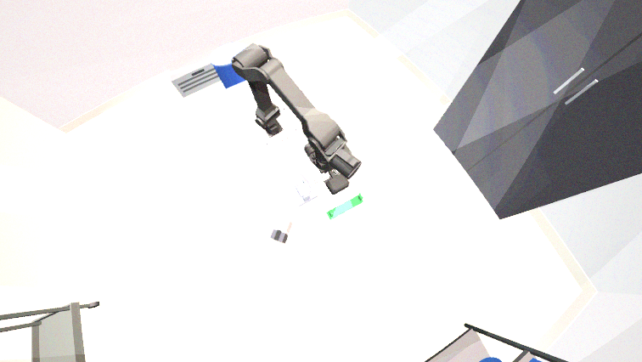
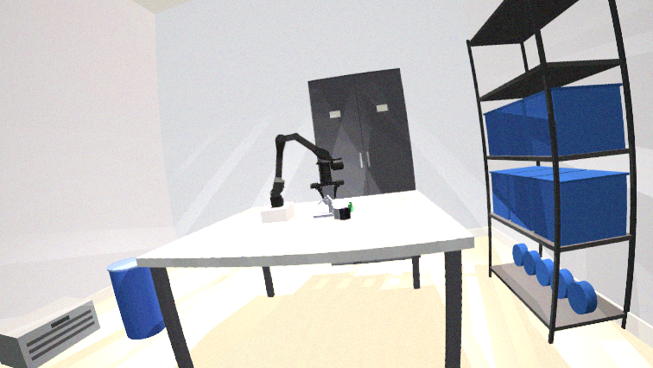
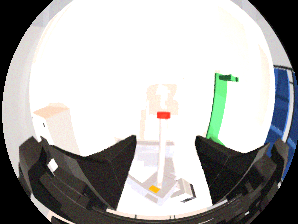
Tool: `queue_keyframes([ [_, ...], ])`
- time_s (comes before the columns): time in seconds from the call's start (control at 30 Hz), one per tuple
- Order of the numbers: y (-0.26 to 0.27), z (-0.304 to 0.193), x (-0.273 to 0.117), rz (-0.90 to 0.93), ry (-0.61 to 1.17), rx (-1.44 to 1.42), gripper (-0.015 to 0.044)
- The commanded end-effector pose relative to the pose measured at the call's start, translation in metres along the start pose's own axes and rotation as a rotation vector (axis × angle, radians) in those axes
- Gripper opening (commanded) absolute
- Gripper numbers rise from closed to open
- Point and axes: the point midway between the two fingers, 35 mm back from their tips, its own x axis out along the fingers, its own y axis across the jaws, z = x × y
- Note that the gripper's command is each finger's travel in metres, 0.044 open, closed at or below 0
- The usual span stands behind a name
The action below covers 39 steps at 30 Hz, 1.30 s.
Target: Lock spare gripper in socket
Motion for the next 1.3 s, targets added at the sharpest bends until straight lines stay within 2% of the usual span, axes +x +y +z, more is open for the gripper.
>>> queue_keyframes([
  [0.0, 0.003, 0.0, 0.008, 0.012, 0.0, -0.004, 0.03],
  [0.57, 0.003, -0.001, 0.036, 0.013, 0.0, -0.004, 0.03],
  [0.83, 0.004, -0.001, 0.037, 0.013, 0.0, -0.004, 0.03],
  [1.17, 0.004, -0.001, 0.037, 0.013, 0.0, -0.004, 0.0037],
  [1.27, 0.004, -0.001, 0.037, 0.013, 0.0, -0.004, 0.0018],
])
